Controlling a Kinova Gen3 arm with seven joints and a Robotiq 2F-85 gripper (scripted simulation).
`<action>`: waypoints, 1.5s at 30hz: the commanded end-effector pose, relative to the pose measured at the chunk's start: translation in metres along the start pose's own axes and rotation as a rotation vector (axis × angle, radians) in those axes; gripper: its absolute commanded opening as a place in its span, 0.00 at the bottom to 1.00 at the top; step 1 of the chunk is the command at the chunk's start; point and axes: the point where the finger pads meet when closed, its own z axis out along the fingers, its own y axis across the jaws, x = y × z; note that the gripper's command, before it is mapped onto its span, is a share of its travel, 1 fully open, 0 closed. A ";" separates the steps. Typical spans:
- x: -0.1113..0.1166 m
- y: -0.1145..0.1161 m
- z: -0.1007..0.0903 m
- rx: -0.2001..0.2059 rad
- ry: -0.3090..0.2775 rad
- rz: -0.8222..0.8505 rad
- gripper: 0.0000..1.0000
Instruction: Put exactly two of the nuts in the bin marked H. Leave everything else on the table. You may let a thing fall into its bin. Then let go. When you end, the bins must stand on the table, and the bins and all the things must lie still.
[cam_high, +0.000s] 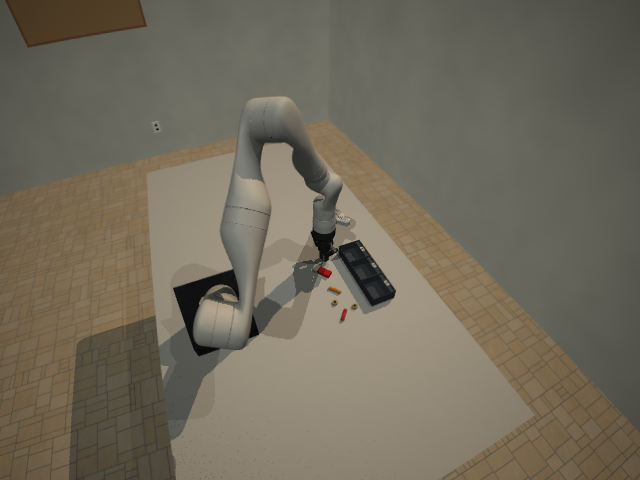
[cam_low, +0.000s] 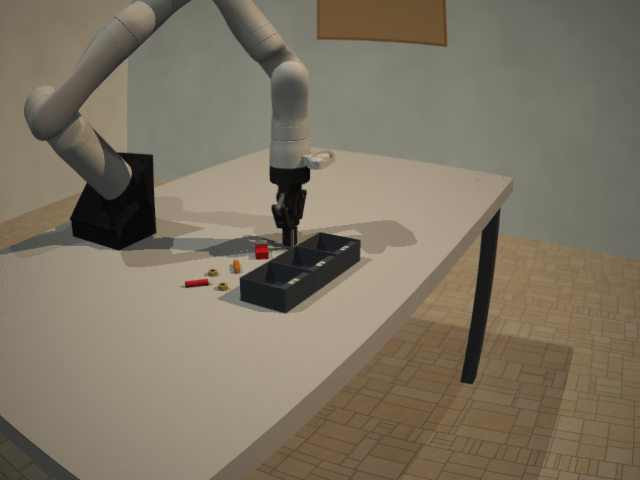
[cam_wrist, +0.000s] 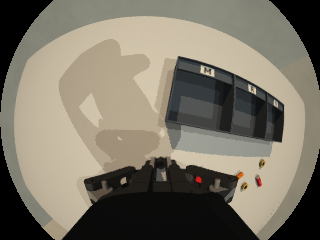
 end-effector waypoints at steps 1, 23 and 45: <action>0.001 0.000 -0.001 0.001 0.002 0.000 0.11; 0.001 0.000 -0.014 0.001 0.002 0.000 0.11; 0.001 0.000 -0.061 0.001 0.002 0.000 0.11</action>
